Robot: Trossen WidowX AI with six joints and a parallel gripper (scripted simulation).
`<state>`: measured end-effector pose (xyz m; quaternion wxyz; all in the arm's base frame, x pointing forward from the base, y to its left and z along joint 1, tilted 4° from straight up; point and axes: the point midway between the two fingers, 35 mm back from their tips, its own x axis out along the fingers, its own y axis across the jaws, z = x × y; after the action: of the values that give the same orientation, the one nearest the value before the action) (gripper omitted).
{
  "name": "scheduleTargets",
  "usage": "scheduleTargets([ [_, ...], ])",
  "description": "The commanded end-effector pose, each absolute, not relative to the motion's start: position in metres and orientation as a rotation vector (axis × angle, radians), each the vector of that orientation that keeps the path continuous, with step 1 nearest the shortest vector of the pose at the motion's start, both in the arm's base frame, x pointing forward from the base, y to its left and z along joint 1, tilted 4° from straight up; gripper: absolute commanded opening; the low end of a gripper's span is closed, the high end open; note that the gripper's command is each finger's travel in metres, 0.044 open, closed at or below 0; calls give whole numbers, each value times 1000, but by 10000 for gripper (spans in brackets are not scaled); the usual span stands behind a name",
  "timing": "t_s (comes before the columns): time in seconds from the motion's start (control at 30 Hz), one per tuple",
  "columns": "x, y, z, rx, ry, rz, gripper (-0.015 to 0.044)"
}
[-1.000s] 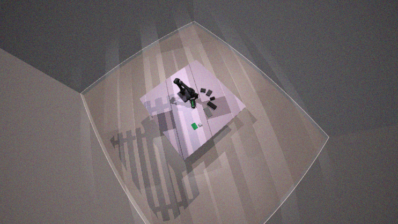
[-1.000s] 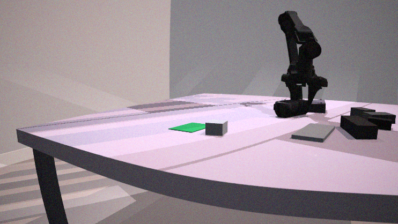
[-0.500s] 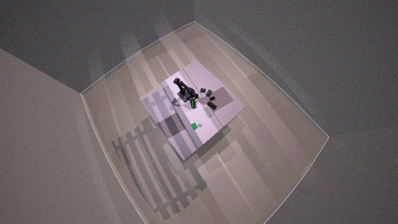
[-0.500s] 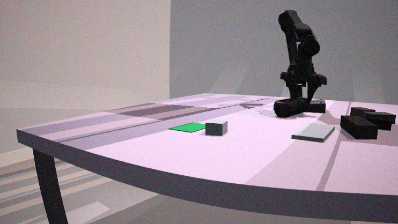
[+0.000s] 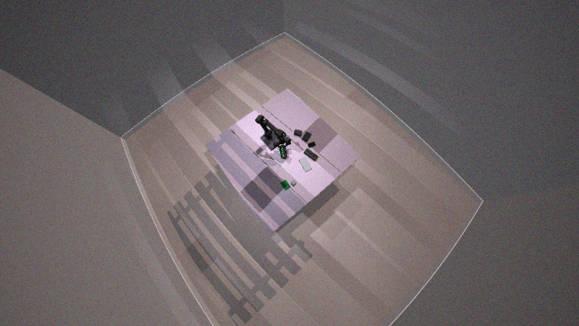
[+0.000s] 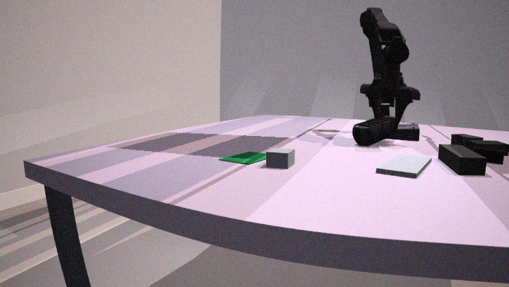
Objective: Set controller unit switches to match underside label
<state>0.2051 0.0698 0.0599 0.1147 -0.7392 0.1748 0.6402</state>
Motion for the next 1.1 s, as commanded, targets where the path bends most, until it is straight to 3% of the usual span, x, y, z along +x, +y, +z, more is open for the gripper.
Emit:
scheduleTargets([
  [0.0, 210, 70, 66, -2162, 505, 1874, 335],
  [1.07, 225, 64, 87, -2094, 492, 1936, 335],
])
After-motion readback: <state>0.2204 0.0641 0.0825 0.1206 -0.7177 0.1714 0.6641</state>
